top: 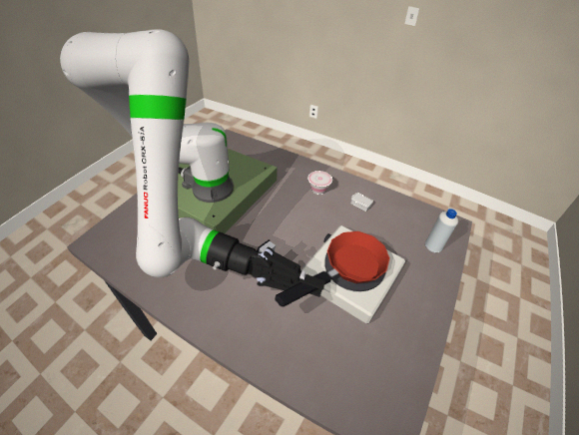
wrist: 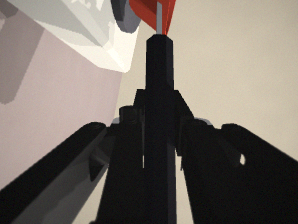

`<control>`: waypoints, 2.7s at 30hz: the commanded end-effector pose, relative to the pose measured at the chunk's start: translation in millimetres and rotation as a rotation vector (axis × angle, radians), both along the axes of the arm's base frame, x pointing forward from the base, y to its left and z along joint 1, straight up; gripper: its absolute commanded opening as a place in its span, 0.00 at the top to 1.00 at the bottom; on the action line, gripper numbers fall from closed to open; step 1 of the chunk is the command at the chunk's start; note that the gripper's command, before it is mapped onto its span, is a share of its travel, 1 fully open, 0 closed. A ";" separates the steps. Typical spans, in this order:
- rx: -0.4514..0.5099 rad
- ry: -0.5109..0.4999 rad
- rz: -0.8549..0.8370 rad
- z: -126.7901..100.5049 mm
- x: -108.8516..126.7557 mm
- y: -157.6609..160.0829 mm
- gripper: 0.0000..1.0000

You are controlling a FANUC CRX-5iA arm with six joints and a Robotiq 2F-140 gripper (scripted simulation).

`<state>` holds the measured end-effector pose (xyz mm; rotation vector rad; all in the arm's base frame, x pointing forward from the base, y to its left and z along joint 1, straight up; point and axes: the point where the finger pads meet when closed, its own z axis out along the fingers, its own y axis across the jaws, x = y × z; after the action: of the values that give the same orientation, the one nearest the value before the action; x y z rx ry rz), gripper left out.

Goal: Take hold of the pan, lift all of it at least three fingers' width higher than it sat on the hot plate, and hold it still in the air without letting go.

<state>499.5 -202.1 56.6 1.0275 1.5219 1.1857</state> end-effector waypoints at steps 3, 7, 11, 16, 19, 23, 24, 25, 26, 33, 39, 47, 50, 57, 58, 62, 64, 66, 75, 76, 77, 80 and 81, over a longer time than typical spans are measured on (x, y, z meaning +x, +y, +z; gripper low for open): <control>-0.001 0.000 0.000 0.4 0.1 -0.2 0.90; -0.001 0.000 0.000 0.4 0.1 -0.2 0.90; -0.001 0.000 0.000 0.7 0.1 -0.2 0.90; -0.001 0.000 0.000 1.5 0.1 -0.2 0.90; -0.001 0.000 0.000 2.4 0.1 -0.2 0.90; -0.001 0.000 0.000 3.1 0.1 -0.2 0.90; -0.001 0.000 0.000 3.5 0.1 -0.2 0.90; -0.001 0.000 0.000 4.0 0.1 -0.2 0.90; -0.001 0.000 0.000 4.5 0.1 -0.2 0.90; -0.001 0.000 0.000 9.3 0.1 -0.2 0.90; -0.001 0.000 0.000 13.0 0.1 -0.3 0.90; -0.001 0.000 0.000 22.5 0.0 -0.3 0.90; -0.001 0.000 0.000 26.7 0.0 -0.3 0.90; -0.001 0.000 0.000 34.4 -0.1 -0.3 0.90; -0.001 0.000 0.000 36.0 -0.1 -0.3 0.90; -0.001 0.000 0.000 42.9 -0.1 -0.4 0.90; -0.001 0.000 0.000 46.4 -0.1 -0.4 0.90; -0.001 0.000 0.000 50.1 -0.2 -0.4 0.90; -0.001 0.000 0.000 63.3 -0.2 -0.5 0.90; -0.001 0.000 0.000 65.3 -0.3 -0.5 0.90; -0.001 0.000 0.000 67.2 -0.3 -0.5 0.90; -0.001 0.000 0.000 73.1 -0.3 -0.5 0.90; -0.001 0.000 0.000 75.0 -0.3 -0.5 0.90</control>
<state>498.8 -202.3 125.9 1.0280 1.5235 1.1847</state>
